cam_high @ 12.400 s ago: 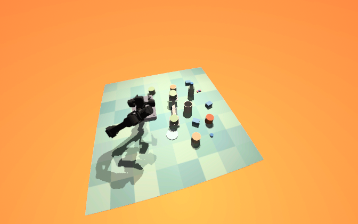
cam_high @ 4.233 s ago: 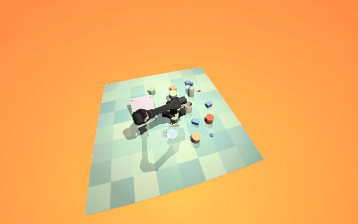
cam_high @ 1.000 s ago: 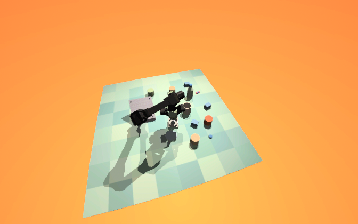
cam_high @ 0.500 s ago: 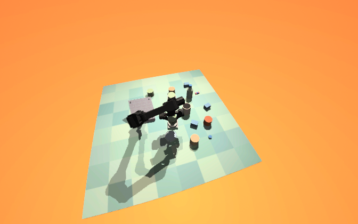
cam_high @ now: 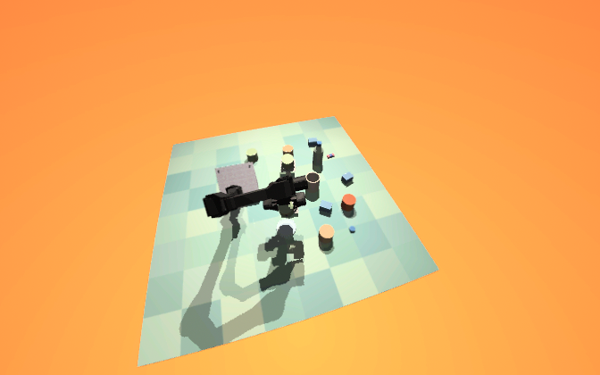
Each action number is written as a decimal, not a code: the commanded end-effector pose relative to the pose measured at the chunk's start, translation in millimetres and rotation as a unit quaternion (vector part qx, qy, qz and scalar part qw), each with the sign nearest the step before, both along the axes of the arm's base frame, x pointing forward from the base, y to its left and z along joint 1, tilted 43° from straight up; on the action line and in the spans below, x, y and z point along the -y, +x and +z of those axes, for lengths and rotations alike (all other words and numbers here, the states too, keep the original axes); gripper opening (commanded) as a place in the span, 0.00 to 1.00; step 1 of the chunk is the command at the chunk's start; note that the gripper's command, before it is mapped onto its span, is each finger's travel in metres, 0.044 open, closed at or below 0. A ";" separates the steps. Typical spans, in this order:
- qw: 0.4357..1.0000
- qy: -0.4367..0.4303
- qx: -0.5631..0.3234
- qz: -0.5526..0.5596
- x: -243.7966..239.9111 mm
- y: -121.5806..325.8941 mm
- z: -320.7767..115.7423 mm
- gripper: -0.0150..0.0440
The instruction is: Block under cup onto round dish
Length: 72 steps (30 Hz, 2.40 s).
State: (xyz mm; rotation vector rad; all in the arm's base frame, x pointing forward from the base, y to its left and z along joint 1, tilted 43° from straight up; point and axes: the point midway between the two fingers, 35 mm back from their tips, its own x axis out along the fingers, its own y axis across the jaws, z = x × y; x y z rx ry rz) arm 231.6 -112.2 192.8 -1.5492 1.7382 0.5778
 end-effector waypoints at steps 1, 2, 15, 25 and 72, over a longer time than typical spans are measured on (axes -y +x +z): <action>1.000 0.004 -0.001 -0.001 8.9 -10.6 2.5 0.25; 1.000 0.004 -0.001 -0.002 11.0 -12.8 3.4 0.25; 1.000 0.001 0.000 -0.010 36.1 -43.9 14.5 0.25; 1.000 -0.005 -0.001 -0.017 51.1 -69.7 22.0 0.25; 0.999 -0.028 -0.007 -0.030 98.2 -122.2 3.0 0.25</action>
